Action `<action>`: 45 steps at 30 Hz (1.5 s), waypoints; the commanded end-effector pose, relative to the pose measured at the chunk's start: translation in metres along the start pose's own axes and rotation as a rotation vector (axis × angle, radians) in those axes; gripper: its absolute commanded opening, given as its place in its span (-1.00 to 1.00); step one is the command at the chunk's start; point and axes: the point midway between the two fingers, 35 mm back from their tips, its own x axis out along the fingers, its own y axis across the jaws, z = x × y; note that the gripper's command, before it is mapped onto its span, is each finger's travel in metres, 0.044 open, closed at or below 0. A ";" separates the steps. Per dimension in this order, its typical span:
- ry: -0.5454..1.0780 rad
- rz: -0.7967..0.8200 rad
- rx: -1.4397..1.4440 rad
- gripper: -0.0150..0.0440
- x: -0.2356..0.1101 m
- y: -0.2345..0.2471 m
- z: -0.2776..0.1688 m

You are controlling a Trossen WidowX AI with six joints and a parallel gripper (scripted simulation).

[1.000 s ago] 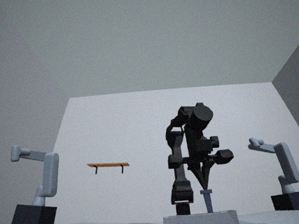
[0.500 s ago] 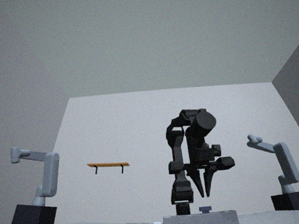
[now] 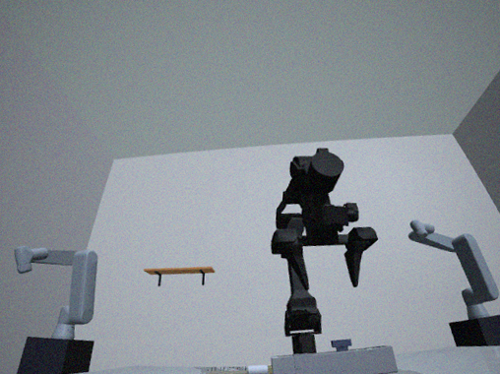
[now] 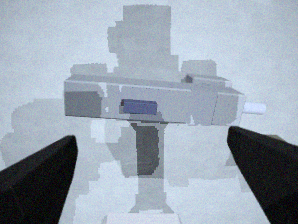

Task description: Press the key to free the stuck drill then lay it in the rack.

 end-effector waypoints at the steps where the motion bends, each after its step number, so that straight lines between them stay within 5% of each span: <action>1: 0.006 -0.006 -0.199 1.00 0.017 -0.026 0.002; 13: 0.020 0.001 -1.036 1.00 0.070 -0.109 -0.016; 23: 0.033 0.016 -1.423 1.00 0.096 -0.145 -0.032; 45: 0.033 0.017 -1.444 1.00 0.097 -0.147 -0.033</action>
